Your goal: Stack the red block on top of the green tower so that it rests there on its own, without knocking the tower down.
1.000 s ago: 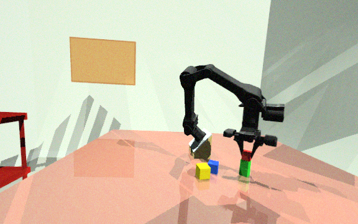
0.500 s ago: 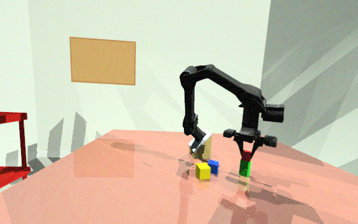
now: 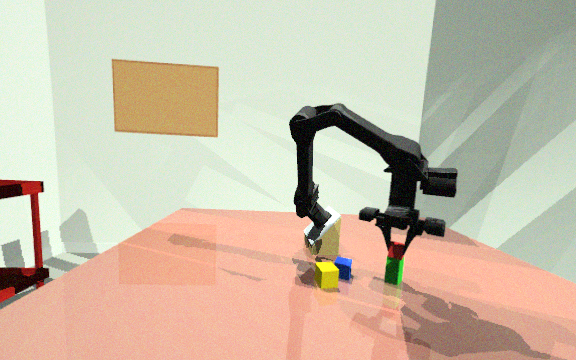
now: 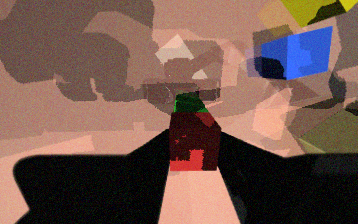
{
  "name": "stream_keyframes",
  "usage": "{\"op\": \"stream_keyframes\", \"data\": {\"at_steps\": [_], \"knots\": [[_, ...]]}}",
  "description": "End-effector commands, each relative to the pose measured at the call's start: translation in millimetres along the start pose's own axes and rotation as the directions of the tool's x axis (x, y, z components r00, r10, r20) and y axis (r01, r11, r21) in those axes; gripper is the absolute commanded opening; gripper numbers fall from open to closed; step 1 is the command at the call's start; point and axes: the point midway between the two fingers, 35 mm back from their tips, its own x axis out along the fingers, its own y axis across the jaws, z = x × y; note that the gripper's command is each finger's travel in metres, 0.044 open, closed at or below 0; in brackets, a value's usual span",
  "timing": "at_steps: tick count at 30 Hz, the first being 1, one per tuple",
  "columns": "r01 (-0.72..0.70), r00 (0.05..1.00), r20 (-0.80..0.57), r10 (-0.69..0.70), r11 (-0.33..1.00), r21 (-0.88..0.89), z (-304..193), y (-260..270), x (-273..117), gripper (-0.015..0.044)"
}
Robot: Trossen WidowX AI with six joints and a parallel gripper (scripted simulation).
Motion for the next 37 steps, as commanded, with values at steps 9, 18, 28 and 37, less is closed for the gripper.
{"op": "stream_keyframes", "data": {"at_steps": [9, 18, 28, 37], "knots": [[-0.002, 1.000, -0.001, 0.002, 1.000, 0.003, 0.1, 0.5, 0.4, 0.0263], [-0.002, 1.000, -0.001, 0.002, 1.000, 0.003, 0.1, 0.5, 0.4, 0.0440], [-0.002, 1.000, -0.001, 0.002, 1.000, 0.003, 0.1, 0.5, 0.4, 0.0440], [-0.002, 1.000, -0.001, 0.002, 1.000, 0.003, 0.1, 0.5, 0.4, 0.0440]]}}
